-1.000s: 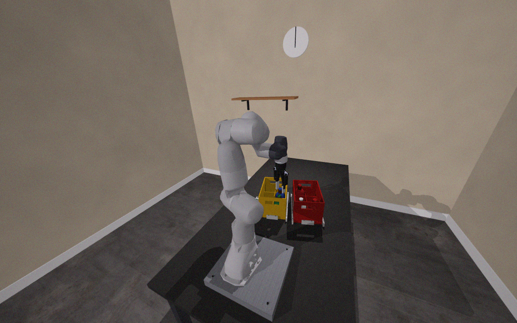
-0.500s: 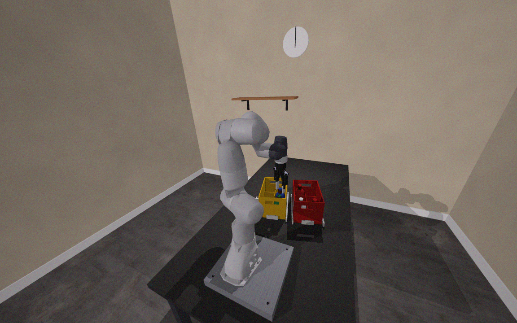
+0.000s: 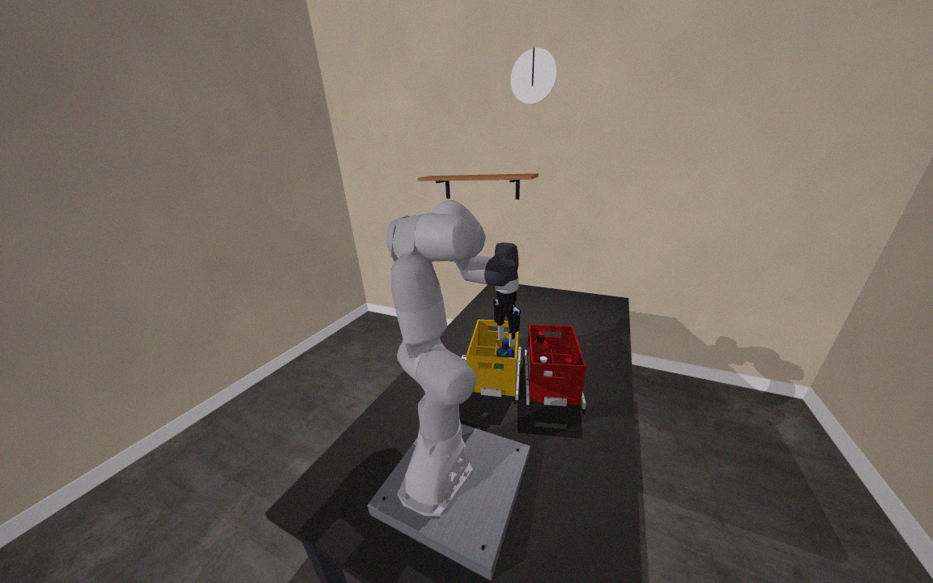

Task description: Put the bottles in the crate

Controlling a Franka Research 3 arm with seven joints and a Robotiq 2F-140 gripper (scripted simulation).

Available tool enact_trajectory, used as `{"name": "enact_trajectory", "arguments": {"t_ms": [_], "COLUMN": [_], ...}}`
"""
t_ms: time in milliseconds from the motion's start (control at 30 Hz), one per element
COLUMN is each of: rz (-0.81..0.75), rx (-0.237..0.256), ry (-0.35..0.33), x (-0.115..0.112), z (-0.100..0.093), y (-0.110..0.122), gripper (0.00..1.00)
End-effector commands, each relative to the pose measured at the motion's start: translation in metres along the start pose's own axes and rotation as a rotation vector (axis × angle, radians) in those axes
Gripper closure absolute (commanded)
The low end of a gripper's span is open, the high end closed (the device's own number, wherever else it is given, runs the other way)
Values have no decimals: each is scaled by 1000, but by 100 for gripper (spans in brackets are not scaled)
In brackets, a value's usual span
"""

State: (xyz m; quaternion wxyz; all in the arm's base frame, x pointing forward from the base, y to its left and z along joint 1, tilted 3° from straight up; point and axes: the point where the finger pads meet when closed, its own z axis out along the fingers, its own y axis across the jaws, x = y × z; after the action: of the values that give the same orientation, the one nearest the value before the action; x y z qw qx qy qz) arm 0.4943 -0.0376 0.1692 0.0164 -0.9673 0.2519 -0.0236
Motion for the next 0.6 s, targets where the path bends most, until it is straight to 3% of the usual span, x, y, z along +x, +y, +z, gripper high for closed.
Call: {"name": "enact_trajectory", "arguments": {"t_ms": [0,567], "rz": [2,2], "rx": [-1,-1], "ry": [-5,-5], "x": [-1,-1], "z": [-9,-49], "y": [0,0], "gripper": [62,62]}}
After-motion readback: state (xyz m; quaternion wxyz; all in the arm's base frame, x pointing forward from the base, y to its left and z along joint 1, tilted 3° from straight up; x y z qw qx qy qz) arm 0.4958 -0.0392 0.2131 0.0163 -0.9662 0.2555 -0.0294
